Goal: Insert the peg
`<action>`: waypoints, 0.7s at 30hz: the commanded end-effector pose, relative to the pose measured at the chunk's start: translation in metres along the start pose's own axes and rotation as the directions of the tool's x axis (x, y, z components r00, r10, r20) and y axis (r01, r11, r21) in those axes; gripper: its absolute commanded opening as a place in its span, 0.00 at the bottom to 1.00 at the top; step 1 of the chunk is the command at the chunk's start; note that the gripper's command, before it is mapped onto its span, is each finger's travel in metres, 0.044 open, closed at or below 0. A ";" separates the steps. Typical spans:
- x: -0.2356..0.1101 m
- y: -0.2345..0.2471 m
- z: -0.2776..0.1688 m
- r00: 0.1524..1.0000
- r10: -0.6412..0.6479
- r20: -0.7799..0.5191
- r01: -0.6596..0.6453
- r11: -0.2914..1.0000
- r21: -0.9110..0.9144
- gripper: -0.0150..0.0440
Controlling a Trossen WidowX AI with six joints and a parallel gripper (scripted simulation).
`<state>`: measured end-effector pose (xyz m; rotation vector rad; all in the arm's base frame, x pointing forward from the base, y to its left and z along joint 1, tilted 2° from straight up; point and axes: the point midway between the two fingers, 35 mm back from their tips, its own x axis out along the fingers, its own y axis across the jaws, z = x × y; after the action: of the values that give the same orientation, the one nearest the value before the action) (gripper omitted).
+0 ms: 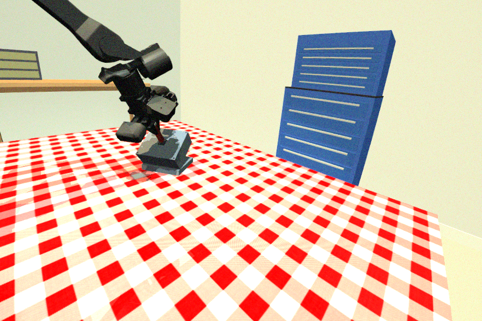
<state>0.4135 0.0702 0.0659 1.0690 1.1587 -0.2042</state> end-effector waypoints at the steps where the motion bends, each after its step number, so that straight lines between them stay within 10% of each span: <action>1: 0.002 0.000 0.000 1.000 -0.001 0.001 0.001 1.000 0.002 0.25; 21: 0.008 -0.001 0.001 1.000 -0.001 0.001 0.001 1.000 0.002 0.25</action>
<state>0.4159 0.0724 0.0605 1.0683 1.1605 -0.2013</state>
